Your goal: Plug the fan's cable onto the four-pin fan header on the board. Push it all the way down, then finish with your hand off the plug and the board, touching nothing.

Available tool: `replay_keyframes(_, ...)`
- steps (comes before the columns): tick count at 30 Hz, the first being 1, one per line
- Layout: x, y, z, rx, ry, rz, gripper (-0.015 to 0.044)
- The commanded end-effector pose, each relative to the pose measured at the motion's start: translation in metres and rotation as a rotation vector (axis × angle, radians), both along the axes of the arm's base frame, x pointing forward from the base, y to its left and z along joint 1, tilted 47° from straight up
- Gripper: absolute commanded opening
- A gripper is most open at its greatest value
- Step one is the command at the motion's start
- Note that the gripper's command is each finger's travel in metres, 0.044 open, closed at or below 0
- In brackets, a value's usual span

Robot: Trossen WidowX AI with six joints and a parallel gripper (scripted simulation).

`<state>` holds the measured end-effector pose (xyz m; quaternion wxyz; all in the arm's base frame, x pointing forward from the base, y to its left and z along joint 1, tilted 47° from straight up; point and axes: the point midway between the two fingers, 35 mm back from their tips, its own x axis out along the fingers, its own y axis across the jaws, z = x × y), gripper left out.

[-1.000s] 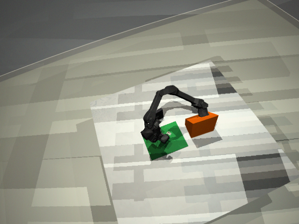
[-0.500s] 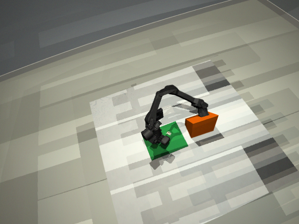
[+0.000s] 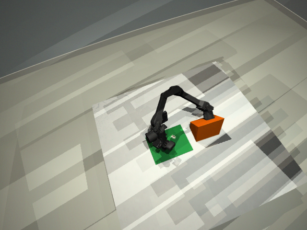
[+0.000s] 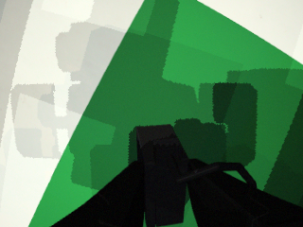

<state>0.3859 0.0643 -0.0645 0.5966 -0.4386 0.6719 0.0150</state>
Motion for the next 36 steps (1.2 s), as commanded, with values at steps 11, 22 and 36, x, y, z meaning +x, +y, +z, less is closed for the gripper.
replay_keyframes(11, 0.003, 0.000, -0.007, 0.111, -0.044, 0.031, 0.0000)
replay_keyframes(22, 0.004, -0.002, -0.015, 0.188, -0.077, 0.058, 0.0000)
replay_keyframes(36, 0.005, -0.005, -0.021, 0.279, -0.127, 0.104, 0.0000)
